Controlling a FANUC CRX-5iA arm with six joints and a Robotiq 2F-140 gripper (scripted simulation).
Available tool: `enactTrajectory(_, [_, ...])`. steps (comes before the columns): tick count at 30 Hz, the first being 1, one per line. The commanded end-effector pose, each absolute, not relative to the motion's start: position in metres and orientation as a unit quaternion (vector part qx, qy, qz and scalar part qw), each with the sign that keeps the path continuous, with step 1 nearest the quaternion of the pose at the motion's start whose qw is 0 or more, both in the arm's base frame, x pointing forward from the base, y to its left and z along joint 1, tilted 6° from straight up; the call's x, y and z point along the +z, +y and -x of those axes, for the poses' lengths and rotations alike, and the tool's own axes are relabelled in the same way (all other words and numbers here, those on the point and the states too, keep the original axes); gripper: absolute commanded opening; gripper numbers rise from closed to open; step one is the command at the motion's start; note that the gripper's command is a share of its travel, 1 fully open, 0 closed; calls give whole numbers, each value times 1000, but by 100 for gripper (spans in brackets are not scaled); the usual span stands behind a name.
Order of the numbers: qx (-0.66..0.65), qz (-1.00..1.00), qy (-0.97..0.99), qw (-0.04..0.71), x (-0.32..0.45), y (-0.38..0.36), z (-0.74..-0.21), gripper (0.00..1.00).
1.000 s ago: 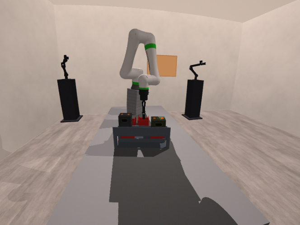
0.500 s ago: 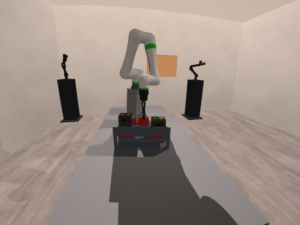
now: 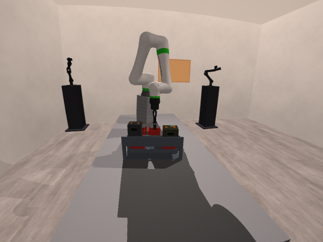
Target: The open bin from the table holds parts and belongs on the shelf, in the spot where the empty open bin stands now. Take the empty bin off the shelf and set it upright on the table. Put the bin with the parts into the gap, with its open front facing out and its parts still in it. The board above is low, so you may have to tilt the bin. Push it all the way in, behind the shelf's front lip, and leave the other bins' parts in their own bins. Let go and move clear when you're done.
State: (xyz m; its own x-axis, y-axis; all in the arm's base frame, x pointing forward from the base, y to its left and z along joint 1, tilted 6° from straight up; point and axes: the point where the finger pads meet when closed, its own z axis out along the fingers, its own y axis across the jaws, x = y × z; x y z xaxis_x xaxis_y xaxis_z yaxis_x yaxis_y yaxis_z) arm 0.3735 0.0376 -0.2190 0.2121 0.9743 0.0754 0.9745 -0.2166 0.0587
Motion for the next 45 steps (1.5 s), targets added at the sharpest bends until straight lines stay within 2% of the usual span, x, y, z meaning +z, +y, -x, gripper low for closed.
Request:
enactTrajectory(1, [-48,778,-626,1,-221,38,-374,10])
enactTrajectory(28, [-48,778,-626,1,-228,38,-375,10])
enactTrajectory(29, [-48,778,-626,1,-228,38,-375,62])
enactTrajectory(45, [-48,778,-626,1,-228,38,-375,62])
